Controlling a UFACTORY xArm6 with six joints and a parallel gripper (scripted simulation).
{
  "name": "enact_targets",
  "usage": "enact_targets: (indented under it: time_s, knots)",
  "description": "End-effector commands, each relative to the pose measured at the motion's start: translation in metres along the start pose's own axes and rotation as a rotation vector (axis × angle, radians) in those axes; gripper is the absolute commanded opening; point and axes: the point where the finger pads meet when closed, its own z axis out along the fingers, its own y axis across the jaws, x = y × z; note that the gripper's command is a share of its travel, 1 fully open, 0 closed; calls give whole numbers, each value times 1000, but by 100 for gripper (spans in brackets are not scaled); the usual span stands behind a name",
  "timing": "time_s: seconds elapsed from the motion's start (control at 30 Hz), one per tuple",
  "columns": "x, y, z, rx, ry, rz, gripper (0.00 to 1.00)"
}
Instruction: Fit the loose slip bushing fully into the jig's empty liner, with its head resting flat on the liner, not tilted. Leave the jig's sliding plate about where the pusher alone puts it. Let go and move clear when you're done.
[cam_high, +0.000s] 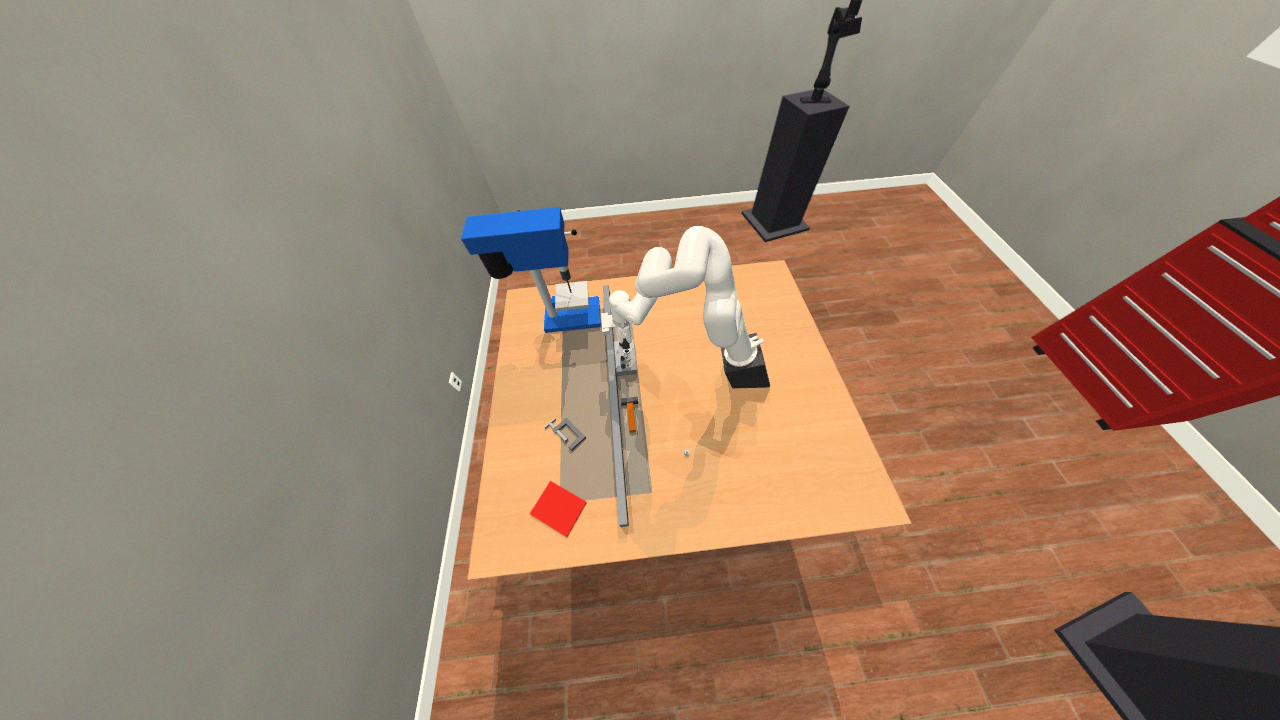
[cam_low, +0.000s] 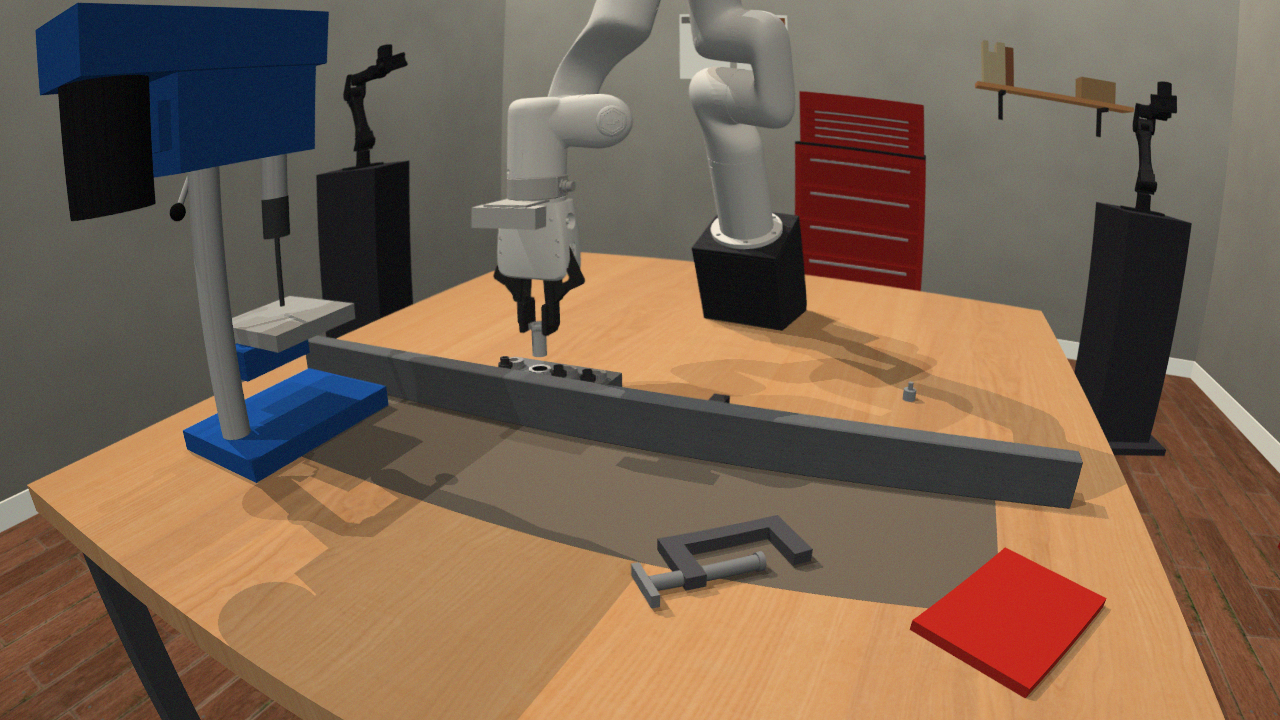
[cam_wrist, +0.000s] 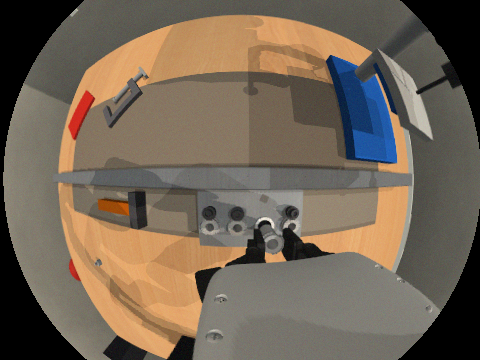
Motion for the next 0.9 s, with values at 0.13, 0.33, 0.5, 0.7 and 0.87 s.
enact_targets:
  time_s: [0.13,0.33,0.5,0.7,0.87]
  knots:
    - [1,0,9,-1,3,0,26]
    - [1,0,9,-1,3,0,26]
    - [1,0,9,-1,3,0,26]
    - [1,0,9,-1,3,0,26]
    - [1,0,9,-1,3,0,26]
